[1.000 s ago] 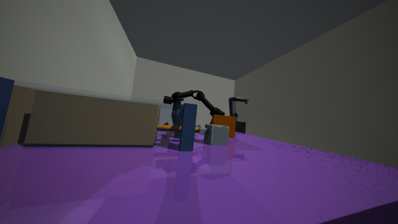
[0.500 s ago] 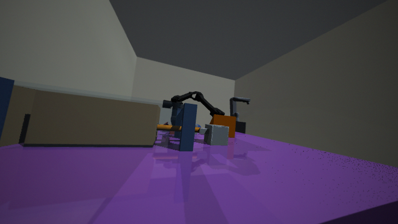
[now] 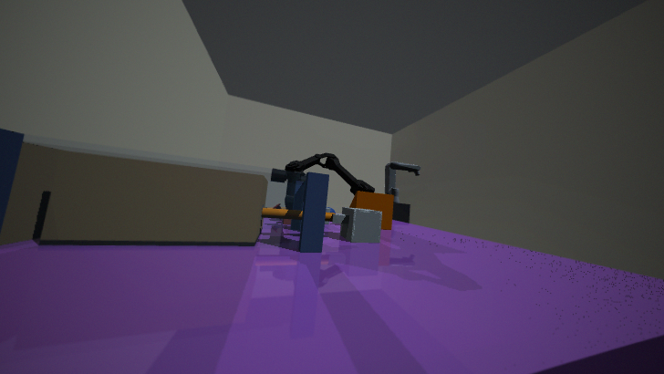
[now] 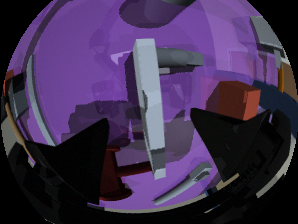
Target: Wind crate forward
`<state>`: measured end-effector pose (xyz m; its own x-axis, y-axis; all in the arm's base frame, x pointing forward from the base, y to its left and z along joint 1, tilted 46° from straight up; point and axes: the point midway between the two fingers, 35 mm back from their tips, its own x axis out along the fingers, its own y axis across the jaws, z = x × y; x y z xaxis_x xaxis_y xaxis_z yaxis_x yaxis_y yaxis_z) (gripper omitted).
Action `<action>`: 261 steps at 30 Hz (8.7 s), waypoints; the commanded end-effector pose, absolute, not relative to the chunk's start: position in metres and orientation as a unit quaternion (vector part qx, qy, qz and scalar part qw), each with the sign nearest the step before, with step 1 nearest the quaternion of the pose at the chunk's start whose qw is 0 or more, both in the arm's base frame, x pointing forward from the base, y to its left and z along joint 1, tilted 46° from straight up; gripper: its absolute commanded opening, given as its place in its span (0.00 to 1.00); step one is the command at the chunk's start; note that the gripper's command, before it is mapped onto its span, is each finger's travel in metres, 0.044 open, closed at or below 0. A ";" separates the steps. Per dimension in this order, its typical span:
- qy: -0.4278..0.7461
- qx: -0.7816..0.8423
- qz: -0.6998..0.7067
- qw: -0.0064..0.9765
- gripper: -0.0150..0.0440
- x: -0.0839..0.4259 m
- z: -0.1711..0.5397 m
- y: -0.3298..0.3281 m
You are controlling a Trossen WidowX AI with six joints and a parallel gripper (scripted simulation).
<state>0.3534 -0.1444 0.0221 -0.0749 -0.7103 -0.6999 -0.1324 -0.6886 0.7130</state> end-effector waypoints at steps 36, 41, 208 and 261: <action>-0.328 0.644 -0.656 0.220 0.48 0.353 0.023 -0.144; -0.328 0.644 -0.656 0.220 0.42 0.353 0.023 -0.144; -0.756 0.280 0.081 -0.586 0.25 0.207 -0.102 0.223; -0.798 -0.067 -0.176 -0.573 0.25 0.208 -0.103 0.221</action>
